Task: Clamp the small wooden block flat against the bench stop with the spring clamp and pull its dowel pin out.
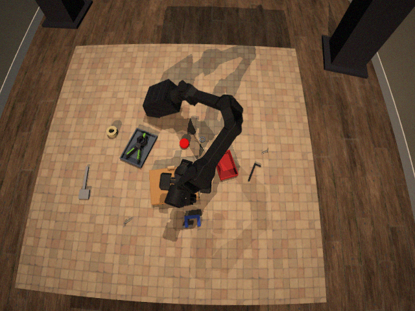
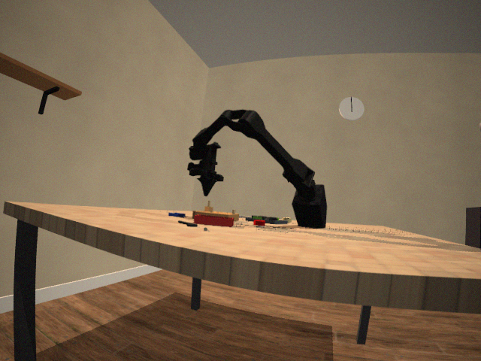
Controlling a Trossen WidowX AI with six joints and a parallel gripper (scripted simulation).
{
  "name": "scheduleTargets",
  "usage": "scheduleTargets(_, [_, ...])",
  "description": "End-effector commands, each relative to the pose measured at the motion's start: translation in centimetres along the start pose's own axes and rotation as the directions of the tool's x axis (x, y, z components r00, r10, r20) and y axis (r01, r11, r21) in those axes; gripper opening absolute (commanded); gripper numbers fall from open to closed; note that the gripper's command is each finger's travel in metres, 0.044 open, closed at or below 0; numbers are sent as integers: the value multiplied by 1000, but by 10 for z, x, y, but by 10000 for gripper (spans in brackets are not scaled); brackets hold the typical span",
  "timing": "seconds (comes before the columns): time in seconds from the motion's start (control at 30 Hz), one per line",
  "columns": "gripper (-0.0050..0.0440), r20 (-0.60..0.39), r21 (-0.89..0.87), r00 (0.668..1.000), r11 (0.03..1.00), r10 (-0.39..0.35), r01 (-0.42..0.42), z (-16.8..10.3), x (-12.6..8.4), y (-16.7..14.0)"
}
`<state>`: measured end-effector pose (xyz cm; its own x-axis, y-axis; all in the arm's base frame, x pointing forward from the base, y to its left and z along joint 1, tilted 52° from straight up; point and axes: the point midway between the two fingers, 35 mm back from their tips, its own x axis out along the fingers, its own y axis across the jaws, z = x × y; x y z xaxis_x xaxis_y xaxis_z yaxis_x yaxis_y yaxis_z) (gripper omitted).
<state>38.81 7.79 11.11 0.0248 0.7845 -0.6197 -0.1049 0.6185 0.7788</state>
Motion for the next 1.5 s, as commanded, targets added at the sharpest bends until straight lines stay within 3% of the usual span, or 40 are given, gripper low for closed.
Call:
scheduleTargets(0.0, [0,4,-63,1000,998,3,-3,-2,-1,4])
scheduleTargets(0.27, [0,4,-188,1000,982,3,-2,-6,-1,6])
scheduleTargets(0.57, [0,4,-199,1000,980,3,-2,-7,0,7])
scheduleTargets(1.47, [0,4,-199,1000,980,1,0,-6,41,6])
